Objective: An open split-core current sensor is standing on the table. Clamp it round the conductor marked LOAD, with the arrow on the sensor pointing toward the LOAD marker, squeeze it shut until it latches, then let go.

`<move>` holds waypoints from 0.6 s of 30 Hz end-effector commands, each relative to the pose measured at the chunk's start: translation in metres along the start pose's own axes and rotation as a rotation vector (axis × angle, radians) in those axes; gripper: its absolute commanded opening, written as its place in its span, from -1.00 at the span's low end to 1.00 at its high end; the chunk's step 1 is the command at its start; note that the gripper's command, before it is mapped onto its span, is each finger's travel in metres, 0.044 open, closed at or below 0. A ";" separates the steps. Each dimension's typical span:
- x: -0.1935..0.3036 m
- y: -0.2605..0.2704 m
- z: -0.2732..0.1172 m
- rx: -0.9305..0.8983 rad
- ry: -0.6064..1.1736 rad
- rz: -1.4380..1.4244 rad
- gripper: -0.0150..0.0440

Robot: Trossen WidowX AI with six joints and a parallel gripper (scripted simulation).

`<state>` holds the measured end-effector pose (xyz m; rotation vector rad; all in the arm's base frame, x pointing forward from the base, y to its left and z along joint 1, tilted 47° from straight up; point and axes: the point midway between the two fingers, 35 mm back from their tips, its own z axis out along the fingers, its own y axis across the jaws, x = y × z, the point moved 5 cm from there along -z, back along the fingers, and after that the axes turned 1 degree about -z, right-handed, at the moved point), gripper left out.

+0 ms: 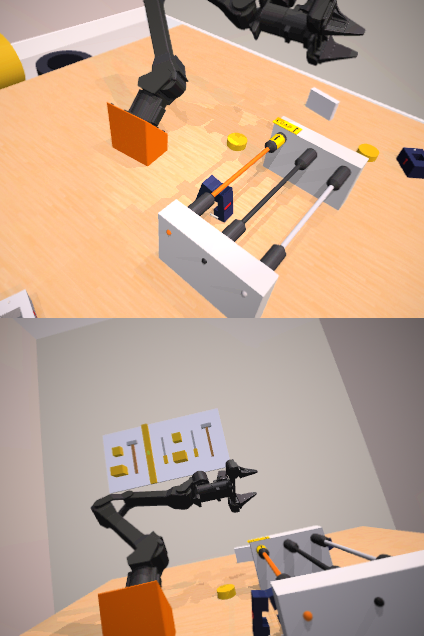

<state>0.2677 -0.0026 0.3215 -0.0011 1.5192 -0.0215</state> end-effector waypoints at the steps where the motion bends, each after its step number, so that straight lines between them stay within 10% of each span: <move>1: 0.008 0.001 0.002 -0.025 0.054 -0.032 1.00; 12: 0.119 -0.041 -0.003 -0.416 0.825 -0.071 1.00; 18: 0.127 -0.053 -0.033 -0.708 0.967 0.283 1.00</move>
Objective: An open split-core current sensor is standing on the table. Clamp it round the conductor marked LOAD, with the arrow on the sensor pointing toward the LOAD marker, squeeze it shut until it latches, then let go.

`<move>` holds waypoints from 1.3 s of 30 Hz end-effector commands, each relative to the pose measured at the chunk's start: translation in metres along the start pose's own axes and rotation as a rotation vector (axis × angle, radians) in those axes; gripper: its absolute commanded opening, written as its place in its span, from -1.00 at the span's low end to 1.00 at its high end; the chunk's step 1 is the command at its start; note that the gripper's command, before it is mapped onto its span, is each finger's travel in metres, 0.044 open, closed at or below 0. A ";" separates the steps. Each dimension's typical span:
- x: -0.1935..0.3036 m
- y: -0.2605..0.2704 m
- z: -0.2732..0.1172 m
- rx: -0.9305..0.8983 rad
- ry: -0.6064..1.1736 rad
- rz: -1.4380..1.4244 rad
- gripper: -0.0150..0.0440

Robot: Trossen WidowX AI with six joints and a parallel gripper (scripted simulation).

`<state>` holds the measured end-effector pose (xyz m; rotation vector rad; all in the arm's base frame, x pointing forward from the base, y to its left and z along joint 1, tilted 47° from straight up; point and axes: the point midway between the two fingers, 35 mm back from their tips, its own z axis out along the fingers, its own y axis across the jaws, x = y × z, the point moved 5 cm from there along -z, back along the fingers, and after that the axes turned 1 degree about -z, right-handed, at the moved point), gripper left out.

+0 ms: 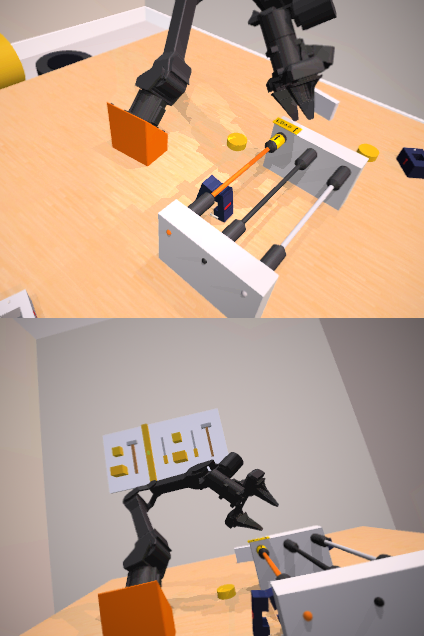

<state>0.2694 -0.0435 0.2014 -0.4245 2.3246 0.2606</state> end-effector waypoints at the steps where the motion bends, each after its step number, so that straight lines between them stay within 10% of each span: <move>1: 0.028 -0.003 -0.022 -0.470 0.066 0.256 1.00; 31: 0.026 -0.005 -0.032 -0.562 0.019 0.341 1.00; 39: 0.116 -0.046 0.008 -0.455 0.206 0.608 0.50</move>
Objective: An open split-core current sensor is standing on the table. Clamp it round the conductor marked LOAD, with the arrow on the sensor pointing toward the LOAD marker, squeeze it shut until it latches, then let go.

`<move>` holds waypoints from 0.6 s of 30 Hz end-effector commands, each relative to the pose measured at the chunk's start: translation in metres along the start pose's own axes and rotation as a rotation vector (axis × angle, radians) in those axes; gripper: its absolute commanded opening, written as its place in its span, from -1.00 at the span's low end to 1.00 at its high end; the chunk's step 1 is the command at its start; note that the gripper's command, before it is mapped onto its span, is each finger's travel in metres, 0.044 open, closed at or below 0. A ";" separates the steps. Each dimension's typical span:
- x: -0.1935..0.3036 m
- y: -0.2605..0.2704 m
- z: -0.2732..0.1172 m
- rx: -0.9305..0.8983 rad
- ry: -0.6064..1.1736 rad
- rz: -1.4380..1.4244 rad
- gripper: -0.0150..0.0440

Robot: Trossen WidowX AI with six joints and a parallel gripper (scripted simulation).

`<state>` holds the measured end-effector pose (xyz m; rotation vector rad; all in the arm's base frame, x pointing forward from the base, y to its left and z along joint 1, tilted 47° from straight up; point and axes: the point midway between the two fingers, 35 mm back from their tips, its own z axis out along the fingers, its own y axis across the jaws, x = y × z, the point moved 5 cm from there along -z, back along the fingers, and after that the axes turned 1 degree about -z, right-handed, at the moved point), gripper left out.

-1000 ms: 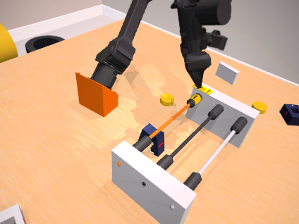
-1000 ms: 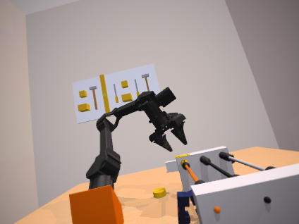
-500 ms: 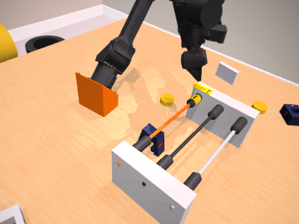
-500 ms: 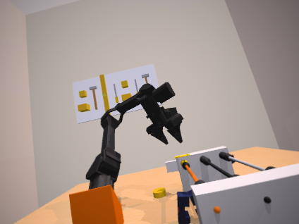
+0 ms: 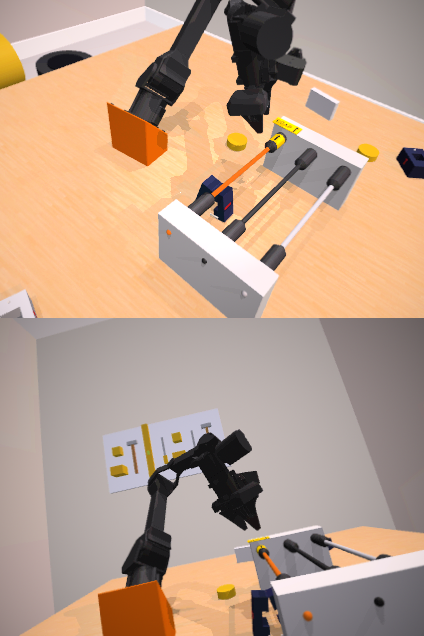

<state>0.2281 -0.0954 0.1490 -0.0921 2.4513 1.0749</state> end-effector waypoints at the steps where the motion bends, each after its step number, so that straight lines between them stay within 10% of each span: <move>1: 0.037 -0.044 0.010 0.050 0.051 0.182 0.50; 18: 0.078 -0.079 0.031 0.100 0.096 0.346 0.50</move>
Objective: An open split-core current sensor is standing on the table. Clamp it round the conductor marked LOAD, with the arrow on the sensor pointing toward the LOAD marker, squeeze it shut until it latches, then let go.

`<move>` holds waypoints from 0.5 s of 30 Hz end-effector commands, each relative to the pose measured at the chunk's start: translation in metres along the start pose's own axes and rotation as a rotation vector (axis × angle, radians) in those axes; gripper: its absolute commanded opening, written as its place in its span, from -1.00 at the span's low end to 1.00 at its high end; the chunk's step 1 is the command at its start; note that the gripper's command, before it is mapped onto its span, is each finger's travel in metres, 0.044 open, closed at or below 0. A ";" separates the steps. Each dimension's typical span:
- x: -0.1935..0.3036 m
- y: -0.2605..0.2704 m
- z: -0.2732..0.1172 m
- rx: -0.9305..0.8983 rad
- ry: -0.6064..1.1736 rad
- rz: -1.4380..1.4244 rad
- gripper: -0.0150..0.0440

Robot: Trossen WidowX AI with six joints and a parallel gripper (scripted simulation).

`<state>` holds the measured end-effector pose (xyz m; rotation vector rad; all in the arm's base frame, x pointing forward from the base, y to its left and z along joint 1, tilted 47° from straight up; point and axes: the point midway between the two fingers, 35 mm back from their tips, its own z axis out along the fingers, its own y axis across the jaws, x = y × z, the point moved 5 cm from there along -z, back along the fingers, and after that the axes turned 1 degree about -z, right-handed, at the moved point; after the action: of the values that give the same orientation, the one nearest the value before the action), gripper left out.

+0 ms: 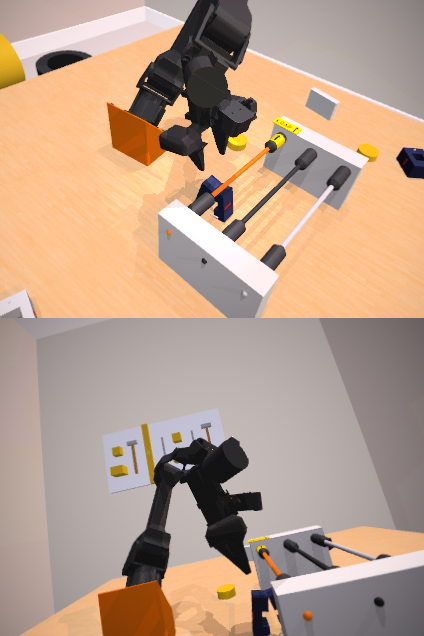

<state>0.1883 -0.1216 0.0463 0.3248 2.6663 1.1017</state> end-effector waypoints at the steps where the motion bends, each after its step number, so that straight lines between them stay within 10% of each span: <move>1: 0.000 -0.001 0.006 -0.001 0.001 0.005 0.50; 15: 0.000 -0.001 0.030 0.000 0.000 0.004 0.50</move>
<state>0.1963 -0.1060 0.0287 0.3253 2.6699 1.0989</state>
